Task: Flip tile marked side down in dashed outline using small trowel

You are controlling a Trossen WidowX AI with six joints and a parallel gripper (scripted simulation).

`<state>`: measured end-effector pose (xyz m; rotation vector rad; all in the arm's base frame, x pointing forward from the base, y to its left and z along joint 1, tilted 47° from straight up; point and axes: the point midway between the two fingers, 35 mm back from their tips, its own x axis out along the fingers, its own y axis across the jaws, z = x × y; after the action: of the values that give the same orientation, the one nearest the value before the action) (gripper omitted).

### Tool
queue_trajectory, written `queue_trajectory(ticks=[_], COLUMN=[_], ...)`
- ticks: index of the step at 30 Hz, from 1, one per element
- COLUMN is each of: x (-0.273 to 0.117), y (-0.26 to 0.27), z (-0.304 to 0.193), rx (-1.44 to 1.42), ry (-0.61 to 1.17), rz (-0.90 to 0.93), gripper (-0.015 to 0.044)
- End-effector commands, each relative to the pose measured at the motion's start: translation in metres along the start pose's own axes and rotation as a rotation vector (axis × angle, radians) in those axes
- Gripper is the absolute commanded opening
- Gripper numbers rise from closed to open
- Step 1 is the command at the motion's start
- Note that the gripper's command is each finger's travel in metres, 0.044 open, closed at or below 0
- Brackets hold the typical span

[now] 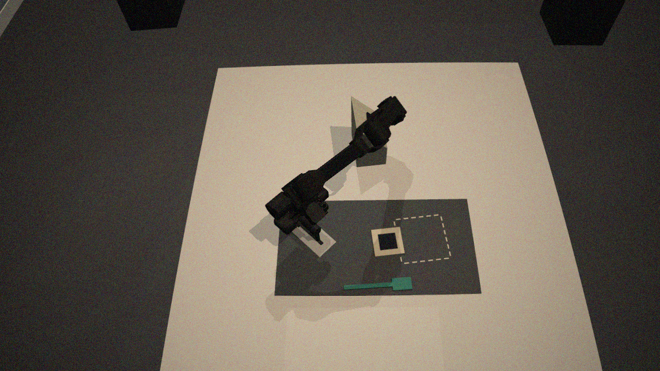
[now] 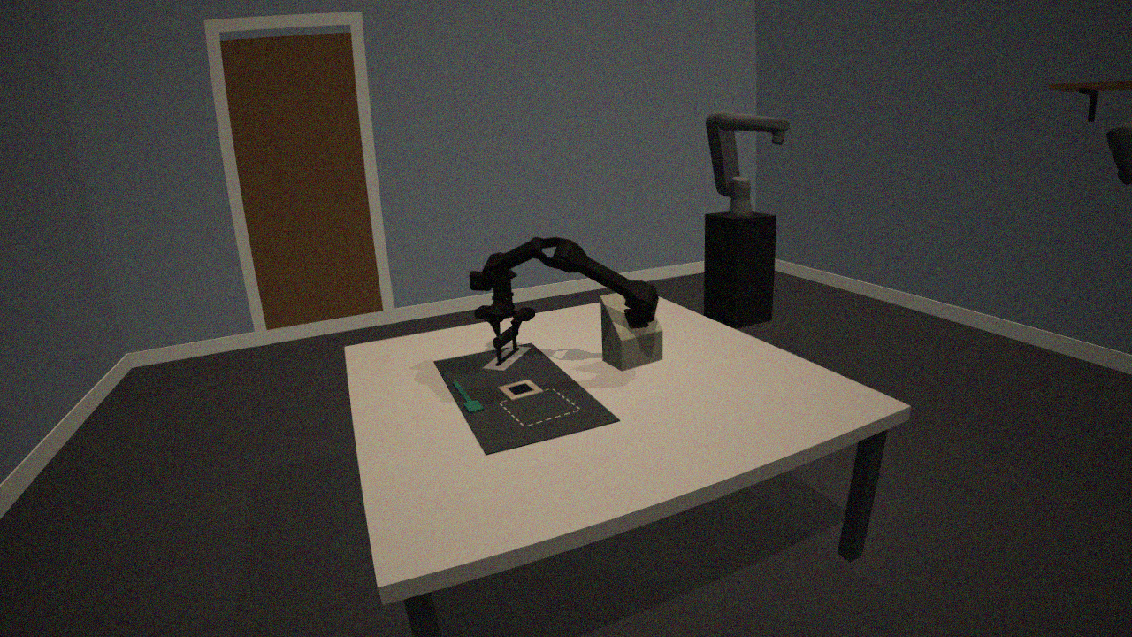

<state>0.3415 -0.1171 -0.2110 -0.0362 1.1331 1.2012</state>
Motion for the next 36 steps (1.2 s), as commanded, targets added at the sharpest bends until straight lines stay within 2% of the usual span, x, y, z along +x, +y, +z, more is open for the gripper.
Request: queue_trajectory(ticks=[1,15,21,36], x=[0.001,0.001,-0.045,-0.041], y=[0.0,0.0,0.003,-0.001], z=[0.0,0.0,-0.001,0.003], rx=[-0.006,-0.006,-0.027,0.037], ry=[-0.001,-0.001,0.0,0.0], rz=[0.0,0.0,0.001,-0.001], gripper=[0.027,0.027,0.027,0.027])
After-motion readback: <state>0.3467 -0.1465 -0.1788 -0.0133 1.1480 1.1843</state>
